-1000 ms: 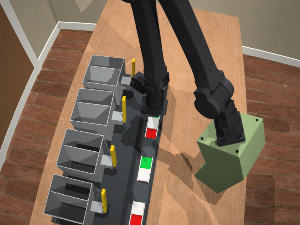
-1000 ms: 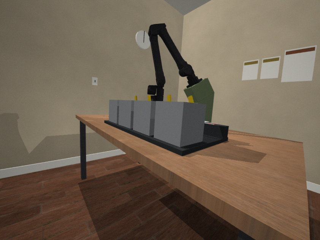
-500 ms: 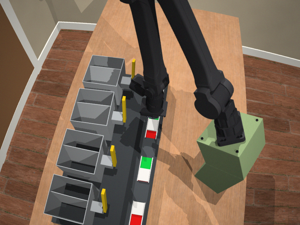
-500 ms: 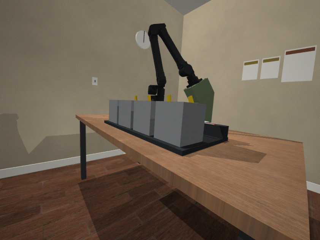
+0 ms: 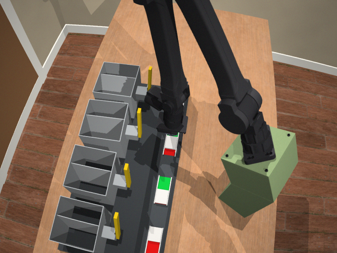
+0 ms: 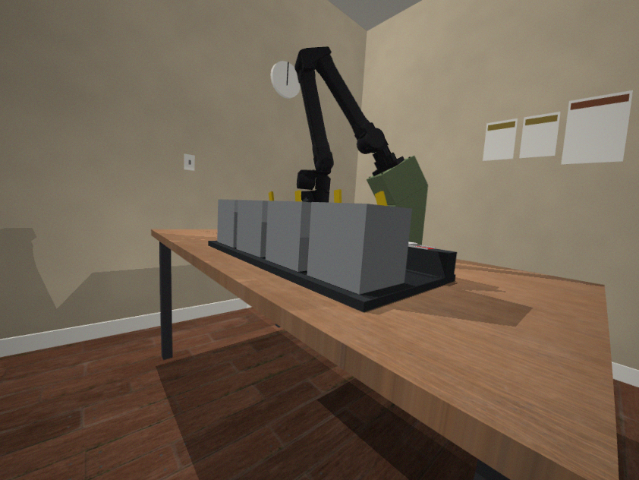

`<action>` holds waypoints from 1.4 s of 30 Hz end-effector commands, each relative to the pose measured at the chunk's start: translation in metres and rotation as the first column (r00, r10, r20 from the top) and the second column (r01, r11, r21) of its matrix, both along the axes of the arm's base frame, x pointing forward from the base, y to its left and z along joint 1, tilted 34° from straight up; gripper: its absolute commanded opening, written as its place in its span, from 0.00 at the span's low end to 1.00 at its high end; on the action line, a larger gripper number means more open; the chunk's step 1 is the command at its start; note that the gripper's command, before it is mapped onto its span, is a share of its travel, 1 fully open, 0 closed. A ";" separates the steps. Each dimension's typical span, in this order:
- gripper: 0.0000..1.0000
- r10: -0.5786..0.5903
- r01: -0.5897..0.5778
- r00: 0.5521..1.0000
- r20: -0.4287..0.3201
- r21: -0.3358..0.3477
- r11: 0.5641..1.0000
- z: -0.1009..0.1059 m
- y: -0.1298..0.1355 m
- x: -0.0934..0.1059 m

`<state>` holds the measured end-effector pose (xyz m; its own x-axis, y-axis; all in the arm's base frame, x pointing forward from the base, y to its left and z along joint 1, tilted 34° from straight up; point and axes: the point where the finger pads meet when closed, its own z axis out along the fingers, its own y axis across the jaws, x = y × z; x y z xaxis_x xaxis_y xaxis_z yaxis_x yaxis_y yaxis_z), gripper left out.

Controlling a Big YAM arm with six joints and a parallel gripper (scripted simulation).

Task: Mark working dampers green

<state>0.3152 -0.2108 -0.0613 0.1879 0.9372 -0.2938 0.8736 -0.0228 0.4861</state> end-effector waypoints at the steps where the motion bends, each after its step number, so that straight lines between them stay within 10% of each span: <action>1: 0.00 0.006 -0.005 1.000 -0.022 0.026 1.000 -0.014 0.014 -0.010; 42: 0.00 0.007 -0.007 1.000 -0.024 0.026 1.000 -0.018 0.028 -0.009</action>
